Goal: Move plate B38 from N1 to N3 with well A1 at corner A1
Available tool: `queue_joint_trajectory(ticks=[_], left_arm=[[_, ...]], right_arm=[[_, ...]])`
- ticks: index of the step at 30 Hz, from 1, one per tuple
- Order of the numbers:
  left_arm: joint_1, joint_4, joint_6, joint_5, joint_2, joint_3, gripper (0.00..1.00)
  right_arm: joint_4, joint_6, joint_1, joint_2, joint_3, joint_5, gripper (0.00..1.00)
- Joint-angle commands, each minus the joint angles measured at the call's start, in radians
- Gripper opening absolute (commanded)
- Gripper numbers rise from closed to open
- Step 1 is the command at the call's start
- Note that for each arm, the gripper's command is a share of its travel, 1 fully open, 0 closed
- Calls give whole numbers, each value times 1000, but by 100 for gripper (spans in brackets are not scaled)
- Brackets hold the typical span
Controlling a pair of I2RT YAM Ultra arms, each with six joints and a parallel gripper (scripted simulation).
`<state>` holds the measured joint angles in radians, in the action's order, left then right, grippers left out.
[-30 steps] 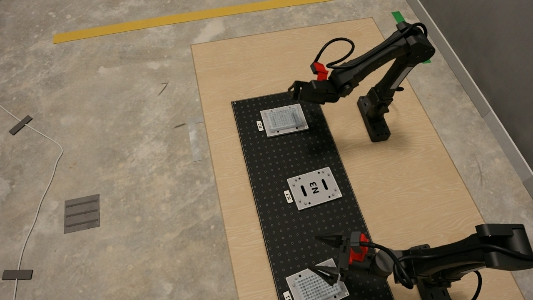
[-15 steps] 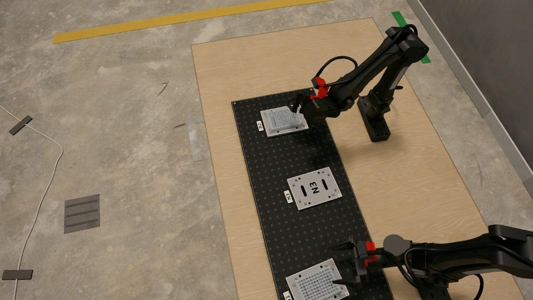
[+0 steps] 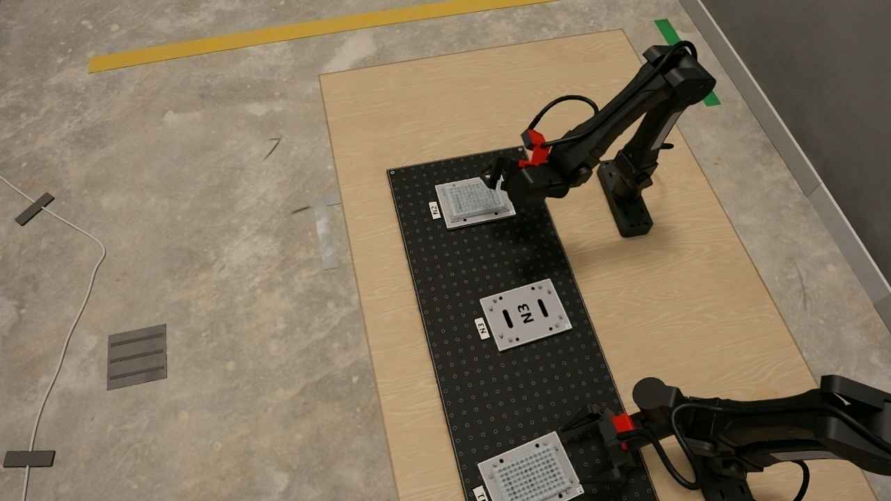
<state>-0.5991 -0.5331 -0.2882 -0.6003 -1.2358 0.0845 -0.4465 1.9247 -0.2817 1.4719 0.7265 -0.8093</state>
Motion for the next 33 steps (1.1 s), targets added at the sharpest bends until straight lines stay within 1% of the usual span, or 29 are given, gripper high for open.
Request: queue_joint_trajectory(ticks=[1, 16, 17, 20, 25, 27, 33], left_arm=[[-16, 82, -72, -47, 11, 23, 100], [-18, 89, -67, -35, 13, 32, 100], [-18, 89, -67, -35, 13, 32, 100], [-18, 90, -67, -35, 13, 32, 100], [-3, 129, -74, -23, 8, 55, 100], [-3, 129, -74, -23, 8, 55, 100], [21, 209, -74, 25, -32, 113, 100]], right_arm=[[-9, 5, -10, 0, -21, -22, 100], [-9, 5, -10, 0, -21, -22, 100], [16, -10, -11, 0, -20, -26, 100], [52, -84, -22, -10, -20, 22, 100], [148, -290, -115, -34, -30, 100, 100], [148, -290, -115, -34, -30, 100, 100], [271, -527, -215, -67, -54, 196, 100]])
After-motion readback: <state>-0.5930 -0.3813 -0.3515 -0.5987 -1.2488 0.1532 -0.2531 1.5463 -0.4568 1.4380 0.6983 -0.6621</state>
